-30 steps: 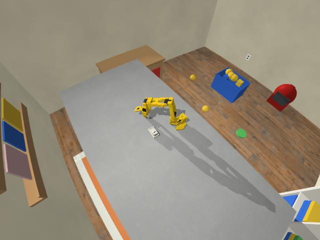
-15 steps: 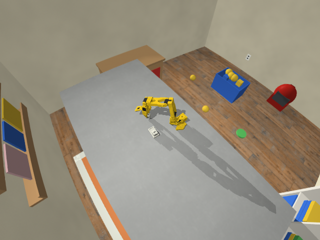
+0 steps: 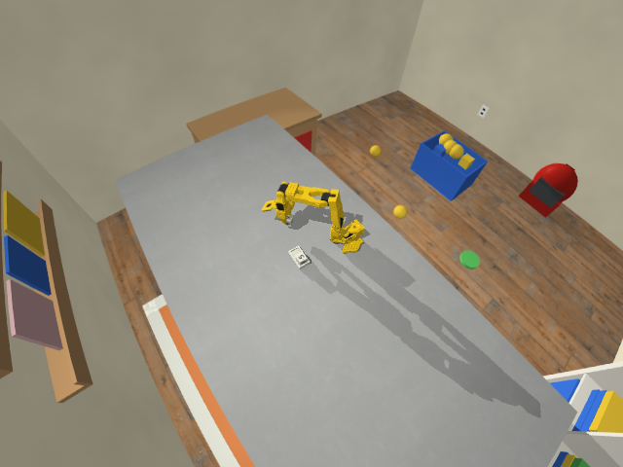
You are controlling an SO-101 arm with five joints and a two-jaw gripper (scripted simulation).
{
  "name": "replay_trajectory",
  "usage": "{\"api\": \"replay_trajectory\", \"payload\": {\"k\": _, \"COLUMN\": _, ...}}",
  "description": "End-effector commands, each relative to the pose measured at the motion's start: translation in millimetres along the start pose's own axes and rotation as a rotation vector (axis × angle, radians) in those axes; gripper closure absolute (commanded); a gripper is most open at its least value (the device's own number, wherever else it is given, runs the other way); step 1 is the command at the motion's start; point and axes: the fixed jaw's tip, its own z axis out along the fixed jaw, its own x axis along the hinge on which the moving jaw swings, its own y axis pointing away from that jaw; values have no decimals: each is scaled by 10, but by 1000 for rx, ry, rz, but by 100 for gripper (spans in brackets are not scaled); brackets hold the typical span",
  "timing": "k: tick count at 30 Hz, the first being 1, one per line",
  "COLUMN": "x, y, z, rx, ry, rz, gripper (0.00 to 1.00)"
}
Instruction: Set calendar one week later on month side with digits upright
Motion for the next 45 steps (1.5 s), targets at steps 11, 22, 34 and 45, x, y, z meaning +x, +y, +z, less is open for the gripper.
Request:
{"api": "replay_trajectory", "payload": {"k": 11, "x": -66, "y": 10, "z": -174, "rx": -7, "ry": -78, "rz": -7, "gripper": 100}}
{"api": "replay_trajectory", "payload": {"k": 22, "x": -25, "y": 175, "z": -172, "rx": -7, "ry": -78, "rz": -95, "gripper": 100}}
{"api": "replay_trajectory", "payload": {"k": 34, "x": 219, "y": 719, "z": -160, "rx": -8, "ry": -77, "rz": -410, "gripper": 100}}
{"api": "replay_trajectory", "payload": {"k": 45, "x": 666, "y": 1226, "z": -138, "rx": -9, "ry": -76, "rz": -778, "gripper": 100}}
